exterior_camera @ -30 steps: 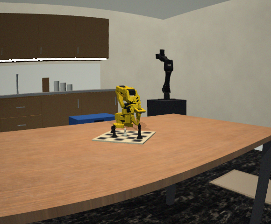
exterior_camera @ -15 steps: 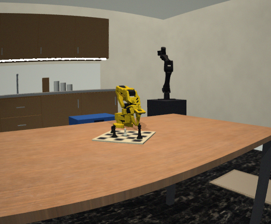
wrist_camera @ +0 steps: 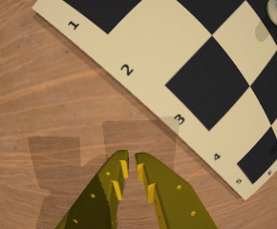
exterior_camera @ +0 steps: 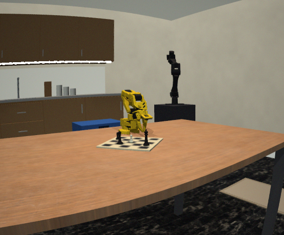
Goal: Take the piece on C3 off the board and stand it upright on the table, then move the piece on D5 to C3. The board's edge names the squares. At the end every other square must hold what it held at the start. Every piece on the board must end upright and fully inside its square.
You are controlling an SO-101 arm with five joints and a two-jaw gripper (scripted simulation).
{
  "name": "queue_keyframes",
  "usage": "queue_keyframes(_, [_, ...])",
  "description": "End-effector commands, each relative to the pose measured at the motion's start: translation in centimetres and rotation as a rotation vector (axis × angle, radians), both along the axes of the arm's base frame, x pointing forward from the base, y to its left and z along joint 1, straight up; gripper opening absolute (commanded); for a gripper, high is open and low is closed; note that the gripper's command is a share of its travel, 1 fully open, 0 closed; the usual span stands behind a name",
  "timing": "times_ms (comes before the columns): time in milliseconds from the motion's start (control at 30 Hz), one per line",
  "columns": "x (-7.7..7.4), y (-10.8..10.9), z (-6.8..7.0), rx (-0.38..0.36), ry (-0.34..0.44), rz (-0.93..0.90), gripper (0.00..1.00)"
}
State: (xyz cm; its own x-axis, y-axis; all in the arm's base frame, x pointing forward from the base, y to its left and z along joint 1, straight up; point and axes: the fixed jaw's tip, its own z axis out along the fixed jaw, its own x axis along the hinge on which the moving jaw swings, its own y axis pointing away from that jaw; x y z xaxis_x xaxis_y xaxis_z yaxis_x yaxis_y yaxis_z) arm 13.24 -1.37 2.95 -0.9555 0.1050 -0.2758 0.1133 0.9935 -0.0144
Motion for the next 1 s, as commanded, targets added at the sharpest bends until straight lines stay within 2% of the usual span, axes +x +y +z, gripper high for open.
queue_keyframes(0, [-0.1, 0.2, -0.2, -0.001, 0.003, 0.019, 0.0])
queue_keyframes(367, [-0.1, 0.2, -0.2, -0.001, 0.003, 0.019, 0.0])
queue_keyframes(500, [-0.1, 0.2, 0.2, -0.001, 0.003, 0.019, 0.0])
queue_keyframes(633, [-0.1, 0.2, 1.3, -0.001, 0.003, 0.019, 0.0])
queue_keyframes(800, [-0.2, 0.2, 3.3, -0.001, 0.003, 0.019, 0.0])
queue_keyframes(867, [-0.2, 0.2, 3.3, -0.001, 0.003, 0.019, 0.0])
queue_keyframes(967, [-0.2, 0.2, 4.6, -0.001, 0.003, 0.019, 0.0])
